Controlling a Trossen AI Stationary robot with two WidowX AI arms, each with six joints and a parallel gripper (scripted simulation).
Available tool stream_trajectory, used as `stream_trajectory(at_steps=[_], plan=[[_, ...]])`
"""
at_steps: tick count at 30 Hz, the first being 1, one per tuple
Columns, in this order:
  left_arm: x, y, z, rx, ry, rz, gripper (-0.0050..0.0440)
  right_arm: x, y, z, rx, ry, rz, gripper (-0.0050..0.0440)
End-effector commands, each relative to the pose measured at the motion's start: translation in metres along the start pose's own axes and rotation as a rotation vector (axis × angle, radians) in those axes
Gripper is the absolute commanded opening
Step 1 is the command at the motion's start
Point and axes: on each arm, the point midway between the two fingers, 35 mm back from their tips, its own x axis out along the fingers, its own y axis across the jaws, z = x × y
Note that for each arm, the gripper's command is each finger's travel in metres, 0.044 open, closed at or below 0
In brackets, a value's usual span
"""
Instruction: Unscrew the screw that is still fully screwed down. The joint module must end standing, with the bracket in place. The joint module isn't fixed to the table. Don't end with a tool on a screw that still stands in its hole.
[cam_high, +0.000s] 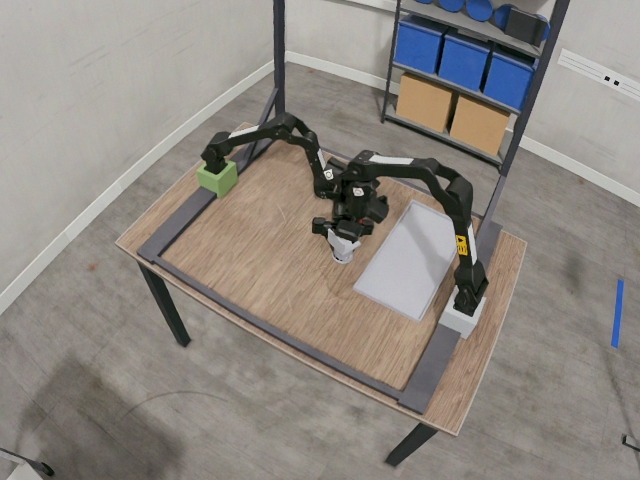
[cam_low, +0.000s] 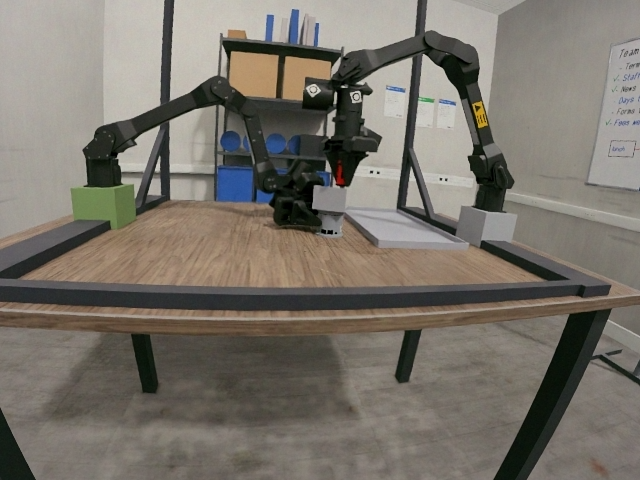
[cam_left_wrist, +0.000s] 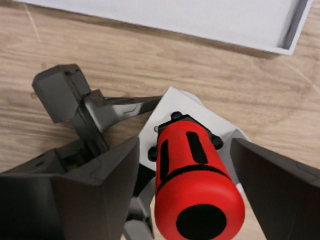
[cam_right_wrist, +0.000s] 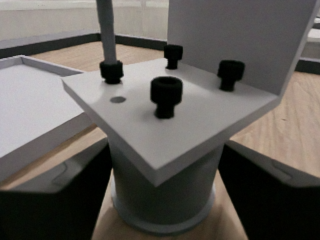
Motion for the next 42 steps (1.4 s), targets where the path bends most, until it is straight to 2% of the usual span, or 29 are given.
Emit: stream_trajectory(at_steps=[1,14,23,24,31,32,42], plan=[[-0.011,0.002,-0.004,0.007,0.035,0.012,0.0250,0.002,0.005,0.015,0.035,-0.012,0.000,0.0245],[-0.011,0.002,-0.004,0.007,0.035,0.012,0.0250,0.002,0.005,0.015,0.035,-0.012,0.000,0.0245],[-0.019,0.003,-0.007,0.009,0.053,0.019,0.0250,0.002,0.005,0.015,0.035,-0.012,0.000,0.0245],[-0.013,0.002,-0.004,0.007,0.035,0.012,0.0250,0.002,0.005,0.015,0.035,-0.012,0.000,0.0245],[-0.013,0.002,-0.004,0.007,0.035,0.012,0.0250,0.002,0.005,0.015,0.035,-0.012,0.000,0.0245],[-0.020,0.003,-0.007,0.009,0.054,0.019,0.0250,0.002,0.005,0.015,0.035,-0.012,0.000,0.0245],[-0.023,0.003,-0.007,0.008,0.058,0.020,0.0250,0.002,0.005,0.015,0.035,-0.012,0.000,0.0245]])
